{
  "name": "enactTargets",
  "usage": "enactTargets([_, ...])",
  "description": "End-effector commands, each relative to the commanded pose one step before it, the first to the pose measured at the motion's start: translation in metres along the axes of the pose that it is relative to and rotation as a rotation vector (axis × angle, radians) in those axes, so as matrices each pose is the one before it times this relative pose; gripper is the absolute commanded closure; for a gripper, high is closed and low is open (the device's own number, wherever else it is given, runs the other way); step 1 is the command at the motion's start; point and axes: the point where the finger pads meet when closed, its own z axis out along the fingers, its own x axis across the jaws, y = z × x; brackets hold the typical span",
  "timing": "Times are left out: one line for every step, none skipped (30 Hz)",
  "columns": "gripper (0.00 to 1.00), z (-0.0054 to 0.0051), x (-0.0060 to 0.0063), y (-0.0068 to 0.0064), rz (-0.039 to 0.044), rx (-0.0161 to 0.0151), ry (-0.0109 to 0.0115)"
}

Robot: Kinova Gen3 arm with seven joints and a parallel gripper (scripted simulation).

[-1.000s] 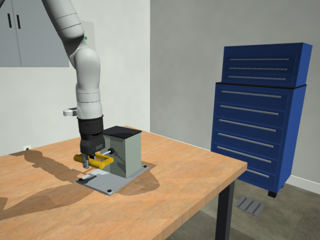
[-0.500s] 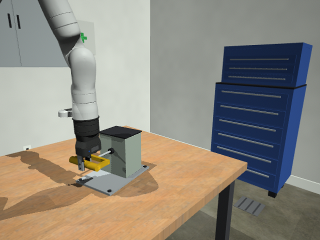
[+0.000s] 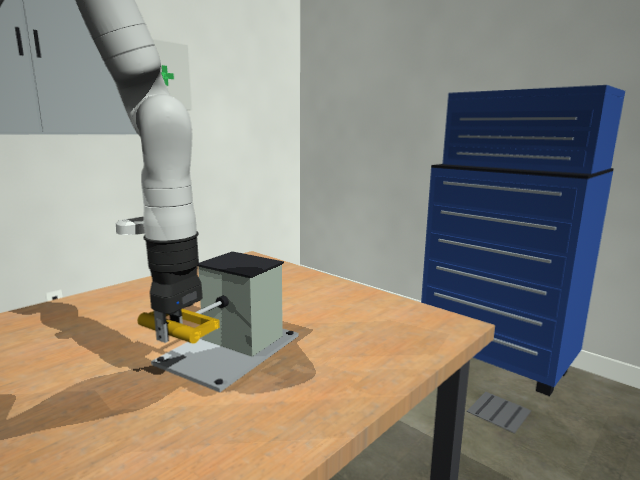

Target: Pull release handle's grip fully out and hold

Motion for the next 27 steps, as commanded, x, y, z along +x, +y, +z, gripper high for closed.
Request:
enactTargets([1.00, 0.00009, -0.01305, -0.00092, -0.00471, 0.00604, -0.01964])
enactTargets([1.00, 0.00000, 0.00000, 0.00000, 0.00000, 0.00000, 0.00000])
enactTargets([1.00, 0.00000, 0.00000, 0.00000, 0.00000, 0.00000, 0.00000])
enactTargets([1.00, 0.00000, 0.00000, 0.00000, 0.00000, 0.00000, 0.00000])
enactTargets([1.00, 0.00000, 0.00000, 0.00000, 0.00000, 0.00000, 0.00000])
enactTargets([1.00, 0.00000, 0.00000, 0.00000, 0.00000, 0.00000, 0.00000])
enactTargets([1.00, 0.00000, 0.00000, 0.00000, 0.00000, 0.00000, 0.00000])
enactTargets([1.00, 0.00000, 0.00000, 0.00000, 0.00000, 0.00000, 0.00000])
enactTargets([1.00, 0.00000, 0.00000, 0.00000, 0.00000, 0.00000, 0.00000])
enactTargets([1.00, 0.00000, 0.00000, 0.00000, 0.00000, 0.00000, 0.00000])
enactTargets([1.00, 0.00000, 0.00000, 0.00000, 0.00000, 0.00000, 0.00000])
enactTargets([1.00, 0.00000, 0.00000, 0.00000, 0.00000, 0.00000, 0.00000])
enactTargets([1.00, 0.00000, 0.00000, 0.00000, 0.00000, 0.00000, 0.00000])
enactTargets([1.00, 0.00000, 0.00000, 0.00000, 0.00000, 0.00000, 0.00000])
enactTargets([1.00, 0.00000, 0.00000, 0.00000, 0.00000, 0.00000, 0.00000])
enactTargets([1.00, 0.00000, 0.00000, 0.00000, 0.00000, 0.00000, 0.00000])
enactTargets([1.00, 0.00000, 0.00000, 0.00000, 0.00000, 0.00000, 0.00000])
enactTargets([1.00, 0.00000, 0.00000, 0.00000, 0.00000, 0.00000, 0.00000])
enactTargets([1.00, 0.00000, 0.00000, 0.00000, 0.00000, 0.00000, 0.00000])
enactTargets([1.00, 0.00000, 0.00000, 0.00000, 0.00000, 0.00000, 0.00000])
enactTargets([1.00, -0.00003, 0.00003, 0.00015, 0.00000, -0.00045, 0.00066])
enactTargets([1.00, -0.00017, 0.00007, 0.00072, 0.00001, -0.00222, 0.00325])
enactTargets([1.00, -0.00025, -0.00037, 0.00097, 0.00002, -0.00304, 0.00440])
enactTargets([1.00, 0.00002, -0.00168, 0.00031, 0.00001, -0.00095, 0.00135])
enactTargets([1.00, -0.00003, -0.00228, -0.00023, 0.00022, 0.00083, -0.00131])
enactTargets([1.00, -0.00007, -0.00237, -0.00083, 0.00027, 0.00269, -0.00403])
enactTargets([1.00, -0.00007, -0.00131, -0.00096, -0.00047, 0.00253, -0.00369])
